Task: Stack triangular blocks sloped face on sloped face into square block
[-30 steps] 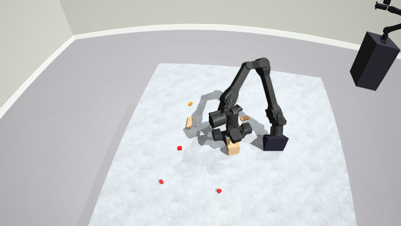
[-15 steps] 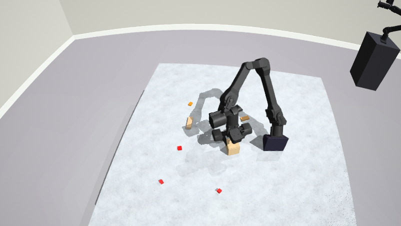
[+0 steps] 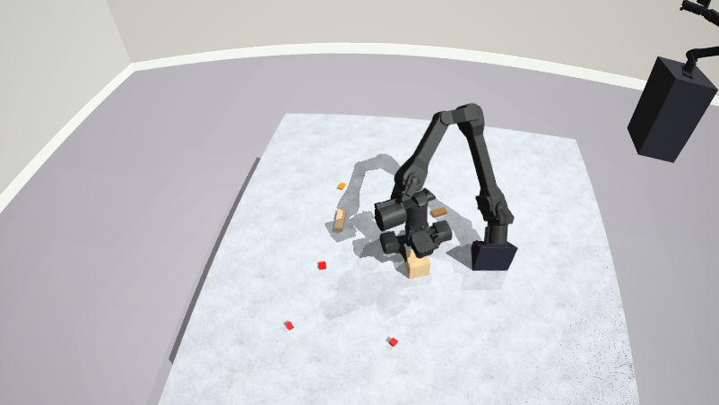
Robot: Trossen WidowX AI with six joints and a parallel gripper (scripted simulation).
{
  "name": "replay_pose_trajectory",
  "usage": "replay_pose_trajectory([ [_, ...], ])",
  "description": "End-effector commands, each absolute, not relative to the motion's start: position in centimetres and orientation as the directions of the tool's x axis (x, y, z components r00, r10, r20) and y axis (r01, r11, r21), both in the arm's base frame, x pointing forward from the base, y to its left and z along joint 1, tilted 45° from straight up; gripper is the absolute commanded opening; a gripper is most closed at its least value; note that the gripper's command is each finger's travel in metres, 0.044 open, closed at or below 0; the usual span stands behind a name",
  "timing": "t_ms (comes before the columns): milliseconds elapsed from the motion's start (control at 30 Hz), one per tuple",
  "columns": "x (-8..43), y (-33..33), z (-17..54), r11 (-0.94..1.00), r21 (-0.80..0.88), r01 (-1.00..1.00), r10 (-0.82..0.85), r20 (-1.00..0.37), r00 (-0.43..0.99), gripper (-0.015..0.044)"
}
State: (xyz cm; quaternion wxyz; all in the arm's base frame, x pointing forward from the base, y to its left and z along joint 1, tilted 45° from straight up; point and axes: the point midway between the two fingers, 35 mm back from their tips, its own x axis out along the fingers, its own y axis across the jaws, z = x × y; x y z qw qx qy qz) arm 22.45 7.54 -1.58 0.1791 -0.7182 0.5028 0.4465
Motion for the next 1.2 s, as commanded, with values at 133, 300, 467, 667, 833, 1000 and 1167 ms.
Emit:
replay_pose_trajectory([
  [133,22.5,7.5,-1.6,-0.432,0.192,-0.881,-0.564,-0.820,0.097,0.0000],
  [300,22.4,7.5,-1.6,-0.430,0.192,-0.882,-0.563,-0.821,0.096,0.0053],
  [467,22.4,7.5,-1.6,-0.430,0.192,-0.882,-0.563,-0.821,0.096,0.0184],
  [667,22.4,7.5,-1.6,-0.430,0.192,-0.882,-0.563,-0.821,0.096,0.0341],
  [833,22.4,7.5,-1.6,-0.430,0.192,-0.882,-0.563,-0.821,0.096,0.0440],
  [1000,22.4,7.5,-1.6,-0.430,0.192,-0.882,-0.563,-0.821,0.096,0.0440],
  [1167,22.5,10.5,1.9,-0.432,0.192,-0.881,-0.559,-0.824,0.095,0.0440],
])
